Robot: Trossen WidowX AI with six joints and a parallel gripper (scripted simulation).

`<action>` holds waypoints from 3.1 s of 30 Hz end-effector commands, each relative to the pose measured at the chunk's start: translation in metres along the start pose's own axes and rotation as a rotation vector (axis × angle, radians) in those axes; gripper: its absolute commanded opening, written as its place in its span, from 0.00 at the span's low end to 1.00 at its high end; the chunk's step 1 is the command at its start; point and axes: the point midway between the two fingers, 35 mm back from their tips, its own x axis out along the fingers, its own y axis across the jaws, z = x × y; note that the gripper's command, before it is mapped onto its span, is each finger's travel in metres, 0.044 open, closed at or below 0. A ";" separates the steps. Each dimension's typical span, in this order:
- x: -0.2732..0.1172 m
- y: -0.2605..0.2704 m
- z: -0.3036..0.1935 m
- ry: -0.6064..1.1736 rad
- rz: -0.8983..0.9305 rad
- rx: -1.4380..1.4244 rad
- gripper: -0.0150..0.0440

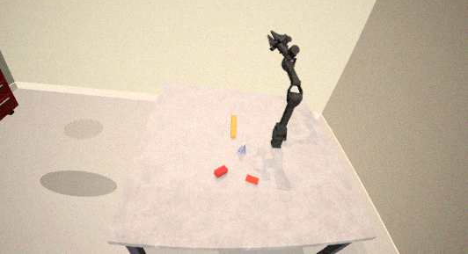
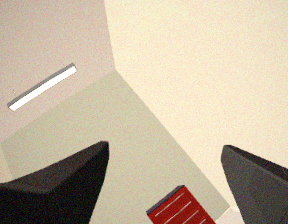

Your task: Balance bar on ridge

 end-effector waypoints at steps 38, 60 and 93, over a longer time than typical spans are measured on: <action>0.034 -0.150 -0.155 0.381 -0.390 -0.568 0.79; 0.004 -0.191 -0.277 0.900 -0.364 -0.947 0.79; -0.109 -0.184 -0.428 1.789 0.378 -1.439 0.79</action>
